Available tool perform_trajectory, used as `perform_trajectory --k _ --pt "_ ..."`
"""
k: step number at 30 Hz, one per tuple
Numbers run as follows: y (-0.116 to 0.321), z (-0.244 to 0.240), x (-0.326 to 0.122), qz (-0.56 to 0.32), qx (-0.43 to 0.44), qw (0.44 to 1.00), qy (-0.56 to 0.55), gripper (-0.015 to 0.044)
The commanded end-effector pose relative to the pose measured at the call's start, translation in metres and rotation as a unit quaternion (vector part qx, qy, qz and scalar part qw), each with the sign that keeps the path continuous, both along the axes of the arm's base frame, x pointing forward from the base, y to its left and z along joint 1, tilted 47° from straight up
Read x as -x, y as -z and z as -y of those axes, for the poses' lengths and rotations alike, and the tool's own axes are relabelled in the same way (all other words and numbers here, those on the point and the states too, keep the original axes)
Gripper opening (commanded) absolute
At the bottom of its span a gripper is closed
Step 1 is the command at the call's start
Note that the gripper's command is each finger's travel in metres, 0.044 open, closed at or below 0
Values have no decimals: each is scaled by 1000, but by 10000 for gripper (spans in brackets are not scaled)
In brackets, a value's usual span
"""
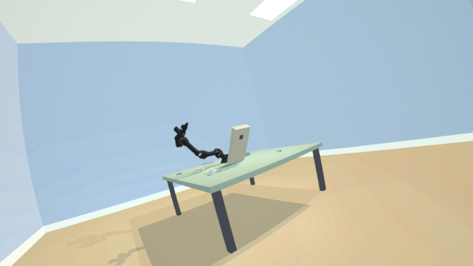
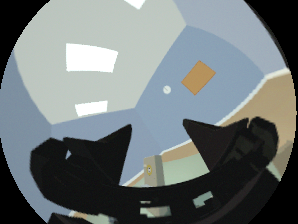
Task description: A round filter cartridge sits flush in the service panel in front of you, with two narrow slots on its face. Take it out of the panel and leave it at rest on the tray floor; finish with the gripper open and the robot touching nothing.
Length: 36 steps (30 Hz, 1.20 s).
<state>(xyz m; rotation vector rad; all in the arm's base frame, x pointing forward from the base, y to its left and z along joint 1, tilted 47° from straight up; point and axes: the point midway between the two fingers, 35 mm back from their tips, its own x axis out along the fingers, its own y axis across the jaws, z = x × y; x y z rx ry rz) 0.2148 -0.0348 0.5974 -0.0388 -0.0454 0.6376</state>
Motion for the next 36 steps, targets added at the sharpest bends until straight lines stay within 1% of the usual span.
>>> perform_trajectory --k 1,3,4,10,11,12,16,20,22,23,27,30,36 --pt "-1 -1 1 5 2 1000 2 374" --pt "-6 -6 8 43 21 999 15 321" --pt "-10 -14 19 64 38 997 28 295" --pt "-21 -82 73 156 154 971 99 138" --pt "-23 -88 76 168 154 968 104 111" --pt "-27 -97 81 188 155 963 112 102" --pt "-15 -152 97 231 236 933 140 102" --pt "11 -206 98 256 326 896 159 102" --pt "14 -220 100 272 309 900 146 102" --pt "23 -233 98 276 329 891 147 102" --pt "70 -278 78 274 431 846 156 102" --pt "111 -302 56 261 506 807 158 102" --pt "182 -316 8 216 622 735 160 102"
